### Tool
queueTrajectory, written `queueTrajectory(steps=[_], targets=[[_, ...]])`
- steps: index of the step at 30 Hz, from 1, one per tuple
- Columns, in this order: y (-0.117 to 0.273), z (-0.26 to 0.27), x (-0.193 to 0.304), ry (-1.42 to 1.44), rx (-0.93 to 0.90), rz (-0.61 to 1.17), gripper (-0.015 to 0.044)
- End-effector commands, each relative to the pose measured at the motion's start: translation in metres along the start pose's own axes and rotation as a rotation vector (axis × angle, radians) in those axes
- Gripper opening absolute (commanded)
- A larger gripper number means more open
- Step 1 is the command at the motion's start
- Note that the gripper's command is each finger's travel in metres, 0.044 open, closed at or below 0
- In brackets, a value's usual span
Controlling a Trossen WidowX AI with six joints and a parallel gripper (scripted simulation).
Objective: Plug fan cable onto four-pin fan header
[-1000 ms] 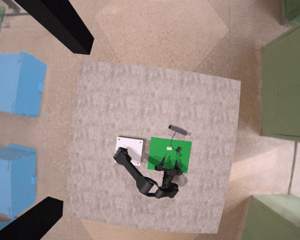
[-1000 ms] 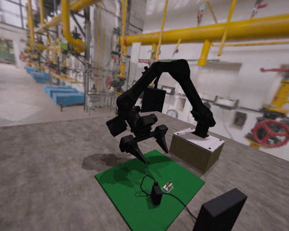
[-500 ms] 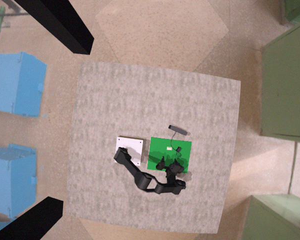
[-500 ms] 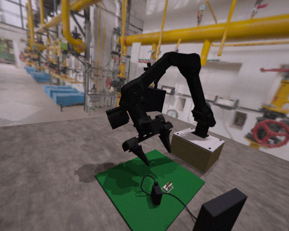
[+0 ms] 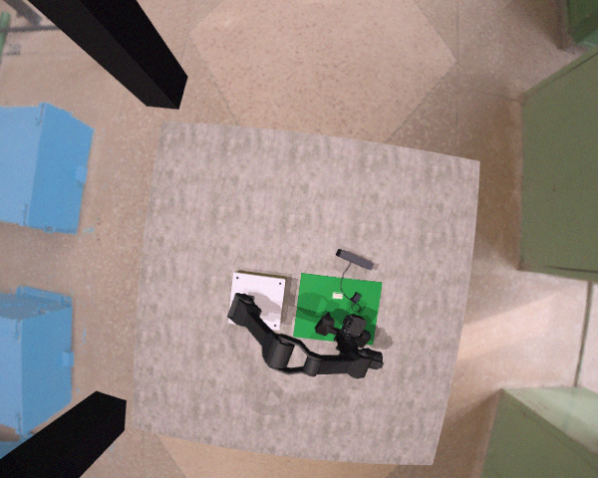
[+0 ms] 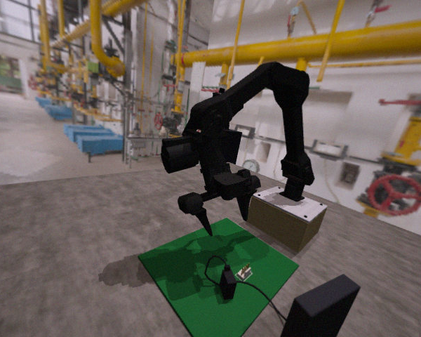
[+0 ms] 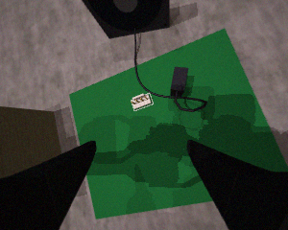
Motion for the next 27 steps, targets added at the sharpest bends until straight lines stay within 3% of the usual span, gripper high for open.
queueTrajectory(steps=[1,15,22,27], targets=[[0.007,0.0,-0.009,-0.034,0.037,0.093,0.044],[0.033,0.0,-0.041,-0.168,0.229,0.36,0.044],[0.03,-0.001,-0.04,-0.151,0.201,0.338,0.044],[0.038,-0.016,-0.098,-0.145,0.219,0.355,0.044]])
Point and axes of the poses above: the point midway between the two fingers, 35 mm back from their tips, its own y axis back along the fingers, its own z axis across the jaws, x = y × z, the point moved 7 cm from there along y, back along the fingers, and after that the axes turned 12 degrees about y, right-handed, at the moved point
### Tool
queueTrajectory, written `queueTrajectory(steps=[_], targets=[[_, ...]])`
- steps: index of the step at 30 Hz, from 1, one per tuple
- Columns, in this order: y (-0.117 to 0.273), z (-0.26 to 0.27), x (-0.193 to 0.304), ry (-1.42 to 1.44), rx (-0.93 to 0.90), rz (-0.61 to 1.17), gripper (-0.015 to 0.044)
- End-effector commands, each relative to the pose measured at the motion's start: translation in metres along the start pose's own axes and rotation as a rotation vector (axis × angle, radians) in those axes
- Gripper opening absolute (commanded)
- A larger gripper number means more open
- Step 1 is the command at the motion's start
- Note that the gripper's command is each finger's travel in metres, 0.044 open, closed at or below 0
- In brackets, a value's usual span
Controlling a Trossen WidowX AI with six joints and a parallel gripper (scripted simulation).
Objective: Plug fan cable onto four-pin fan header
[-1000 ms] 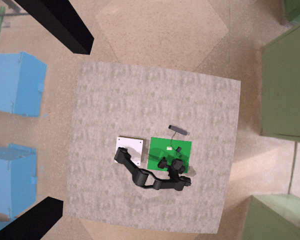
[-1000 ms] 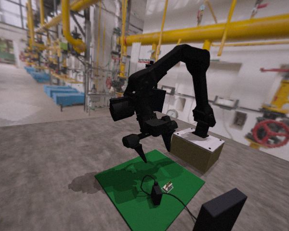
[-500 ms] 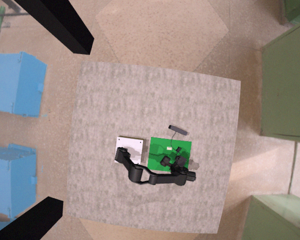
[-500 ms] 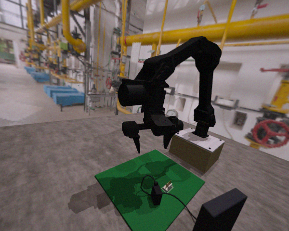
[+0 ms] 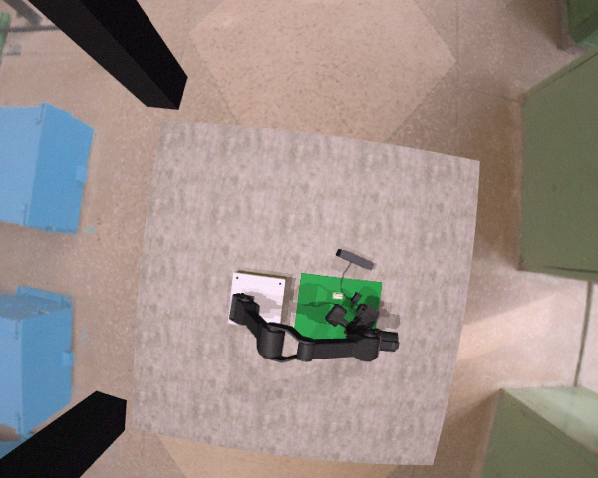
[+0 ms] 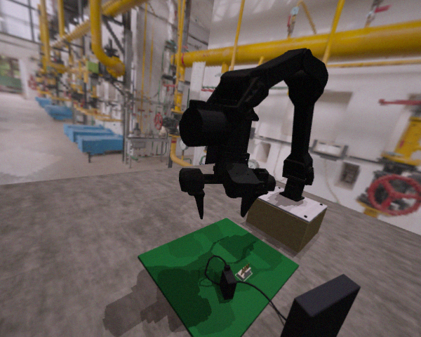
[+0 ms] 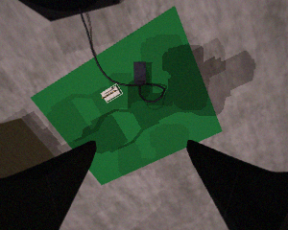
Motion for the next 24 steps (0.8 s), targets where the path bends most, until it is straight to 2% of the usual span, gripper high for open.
queueTrajectory(steps=[1,4,10,13,18,24], targets=[[0.025,-0.004,-0.05,0.019,0.036,0.004,0.044],[0.038,-0.002,-0.079,0.021,0.048,0.009,0.044],[0.036,-0.002,-0.081,0.021,0.049,0.01,0.044],[0.014,-0.006,-0.082,0.021,0.049,0.01,0.044],[-0.052,-0.007,-0.08,0.021,0.049,0.01,0.044],[-0.062,-0.007,-0.08,0.021,0.049,0.01,0.044]])
Point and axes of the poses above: the point midway between the two fingers, 35 mm back from their tips, its own y axis back along the fingers, its own z axis across the jaws, x = y × z, the point moved 7 cm from there along y, back along the fingers, and after that the axes turned 12 degrees about y, right-handed, at the moved point
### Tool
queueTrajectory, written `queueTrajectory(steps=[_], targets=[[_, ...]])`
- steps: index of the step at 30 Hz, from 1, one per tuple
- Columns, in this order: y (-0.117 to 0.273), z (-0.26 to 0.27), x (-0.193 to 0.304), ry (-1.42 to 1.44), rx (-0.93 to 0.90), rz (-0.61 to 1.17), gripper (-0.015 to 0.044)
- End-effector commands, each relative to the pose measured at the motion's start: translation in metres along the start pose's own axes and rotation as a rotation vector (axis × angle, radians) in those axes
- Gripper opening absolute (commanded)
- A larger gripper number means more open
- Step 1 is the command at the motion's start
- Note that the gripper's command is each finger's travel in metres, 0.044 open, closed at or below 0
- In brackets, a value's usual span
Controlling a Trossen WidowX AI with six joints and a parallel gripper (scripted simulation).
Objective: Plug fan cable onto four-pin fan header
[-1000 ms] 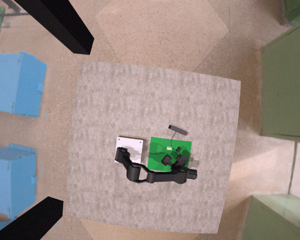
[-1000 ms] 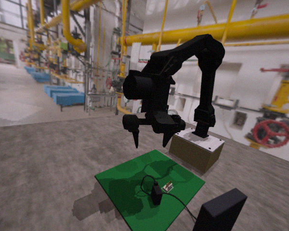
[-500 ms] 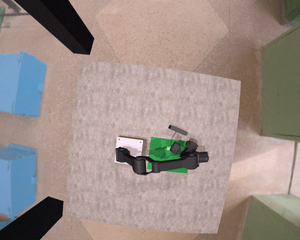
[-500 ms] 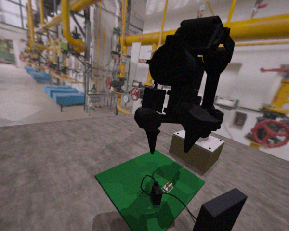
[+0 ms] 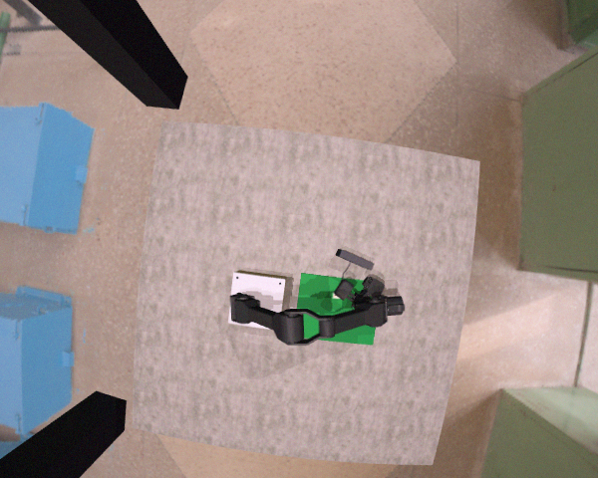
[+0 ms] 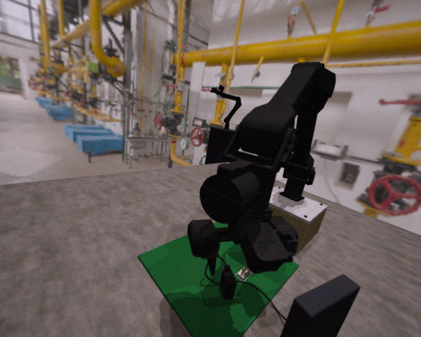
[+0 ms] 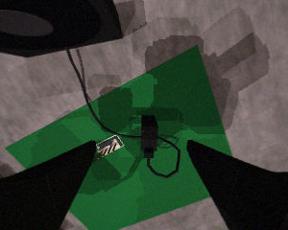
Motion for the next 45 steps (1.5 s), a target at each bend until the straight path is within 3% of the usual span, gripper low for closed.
queueTrajectory(steps=[1,35,45], targets=[[0.003,-0.003,-0.001,-0.005,0.033,-0.011,0.044],[-0.047,-0.004,-0.001,-0.005,0.032,-0.011,0.044],[-0.044,-0.004,-0.002,-0.001,0.03,-0.014,0.0177]])
Point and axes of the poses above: the point midway between the two fingers, 35 mm back from their tips, its own y axis back along the fingers, its own z axis across the jaws, x = y × z, the point moved 7 cm from there along y, back along the fingers, and after that the axes turned 12 degrees about y, right-handed, at the moved point
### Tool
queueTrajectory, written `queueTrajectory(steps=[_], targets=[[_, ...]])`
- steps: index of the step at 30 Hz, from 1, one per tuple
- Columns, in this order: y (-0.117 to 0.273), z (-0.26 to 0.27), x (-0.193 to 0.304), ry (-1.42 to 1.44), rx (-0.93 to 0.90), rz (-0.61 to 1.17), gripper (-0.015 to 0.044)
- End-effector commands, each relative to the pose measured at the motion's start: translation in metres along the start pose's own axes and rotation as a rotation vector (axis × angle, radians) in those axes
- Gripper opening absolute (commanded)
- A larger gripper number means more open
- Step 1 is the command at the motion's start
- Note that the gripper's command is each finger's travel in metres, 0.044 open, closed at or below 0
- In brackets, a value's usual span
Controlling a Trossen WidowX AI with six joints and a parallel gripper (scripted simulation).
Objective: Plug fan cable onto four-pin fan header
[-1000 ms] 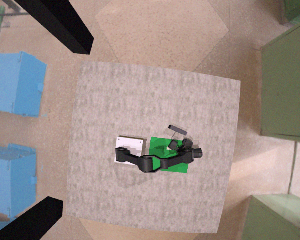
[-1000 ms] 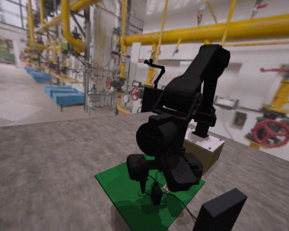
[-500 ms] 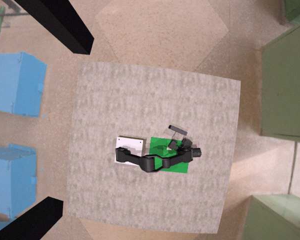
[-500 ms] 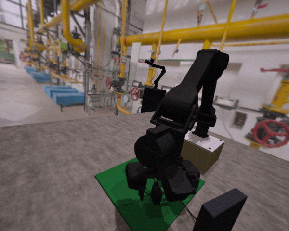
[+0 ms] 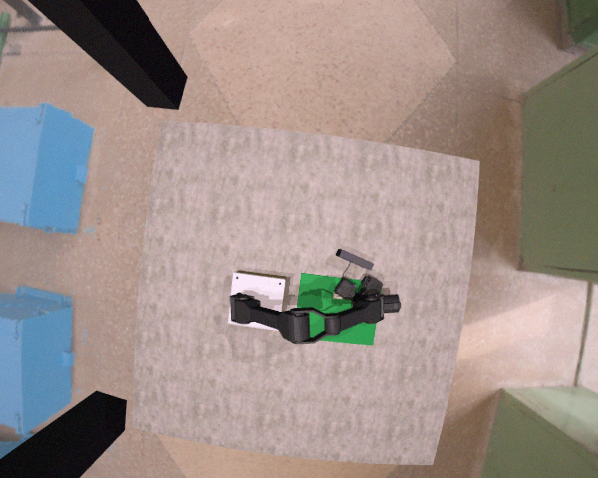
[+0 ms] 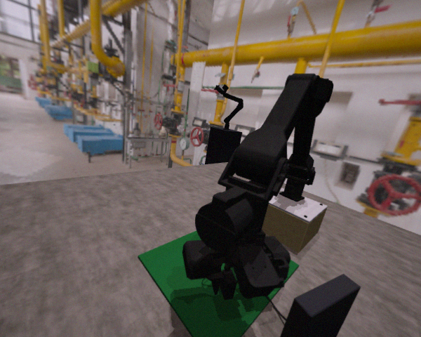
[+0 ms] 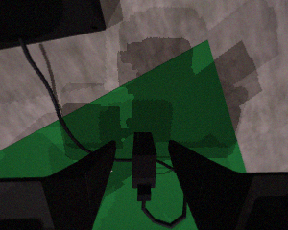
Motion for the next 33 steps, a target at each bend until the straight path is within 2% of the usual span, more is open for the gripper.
queueTrajectory(steps=[1,7,11,16,23,33], targets=[[0.001,0.0,0.0,0.0,0.001,-0.001,0.0151],[0.001,0.0,0.0,0.0,0.001,-0.001,0.0],[0.003,0.0,0.0,0.0,0.001,0.0,0.0],[0.05,0.0,-0.001,-0.004,0.003,0.003,0.0],[0.049,0.001,0.0,-0.026,0.003,0.003,0.0],[0.05,0.02,0.008,-0.359,0.002,0.003,0.0]])
Point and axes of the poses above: the point midway between the two fingers, 35 mm back from their tips, its own y axis back along the fingers, its own z axis across the jaws, x = y × z, the point moved 7 cm from there along y, back along the fingers, and after that the axes turned 12 degrees about y, right-handed, at the moved point
